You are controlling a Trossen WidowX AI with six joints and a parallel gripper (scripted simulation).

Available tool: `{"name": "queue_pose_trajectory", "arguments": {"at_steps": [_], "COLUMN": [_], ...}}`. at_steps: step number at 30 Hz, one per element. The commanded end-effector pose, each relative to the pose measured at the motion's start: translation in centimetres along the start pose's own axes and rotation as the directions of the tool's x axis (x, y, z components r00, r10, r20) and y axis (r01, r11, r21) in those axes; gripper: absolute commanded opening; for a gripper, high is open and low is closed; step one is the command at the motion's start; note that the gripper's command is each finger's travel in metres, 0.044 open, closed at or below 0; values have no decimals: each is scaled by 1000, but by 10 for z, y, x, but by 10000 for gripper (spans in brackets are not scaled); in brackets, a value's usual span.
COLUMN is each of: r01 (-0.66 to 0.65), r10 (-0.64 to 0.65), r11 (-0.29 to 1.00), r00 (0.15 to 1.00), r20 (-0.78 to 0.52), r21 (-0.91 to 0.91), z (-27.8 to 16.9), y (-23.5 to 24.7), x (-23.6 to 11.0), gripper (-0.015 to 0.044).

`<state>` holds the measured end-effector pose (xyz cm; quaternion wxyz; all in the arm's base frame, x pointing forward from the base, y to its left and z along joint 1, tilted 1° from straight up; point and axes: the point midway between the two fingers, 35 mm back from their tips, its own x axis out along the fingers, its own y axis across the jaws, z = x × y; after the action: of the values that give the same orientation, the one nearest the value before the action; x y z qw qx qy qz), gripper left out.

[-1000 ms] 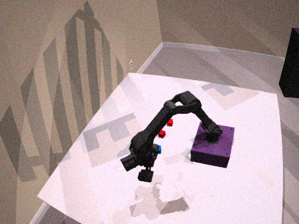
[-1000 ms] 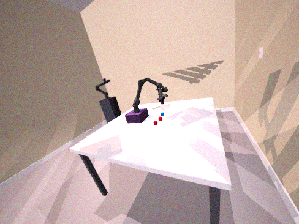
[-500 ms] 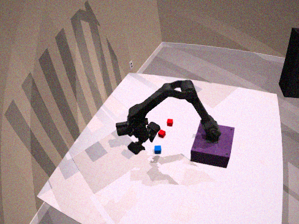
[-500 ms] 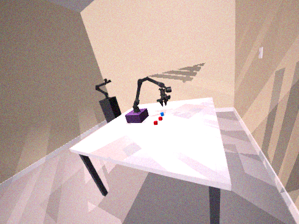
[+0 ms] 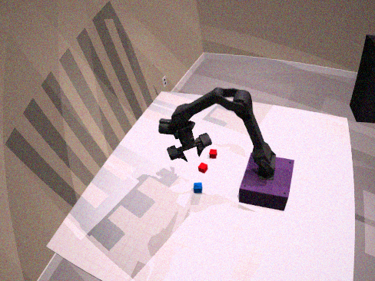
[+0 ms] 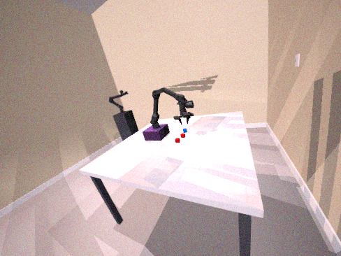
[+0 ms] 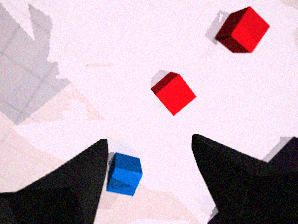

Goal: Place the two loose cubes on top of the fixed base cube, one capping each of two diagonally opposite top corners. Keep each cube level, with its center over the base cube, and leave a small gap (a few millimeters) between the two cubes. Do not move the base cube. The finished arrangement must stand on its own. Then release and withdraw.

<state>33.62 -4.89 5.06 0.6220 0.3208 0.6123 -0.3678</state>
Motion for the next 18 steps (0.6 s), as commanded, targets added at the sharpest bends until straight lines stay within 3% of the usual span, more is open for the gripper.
{"name": "queue_pose_trajectory", "arguments": {"at_steps": [1,13,18], "r01": [-14,-43,-46], "r10": [16,64,70], "r11": [991,862,836], "r00": [1000,998,997], "r20": [-14,-25,-24], "r21": [131,506,548], "z": [22,74,78], "y": [-25,-114,-125], "x": [0,-2,-2], "gripper": [265,265,265]}}
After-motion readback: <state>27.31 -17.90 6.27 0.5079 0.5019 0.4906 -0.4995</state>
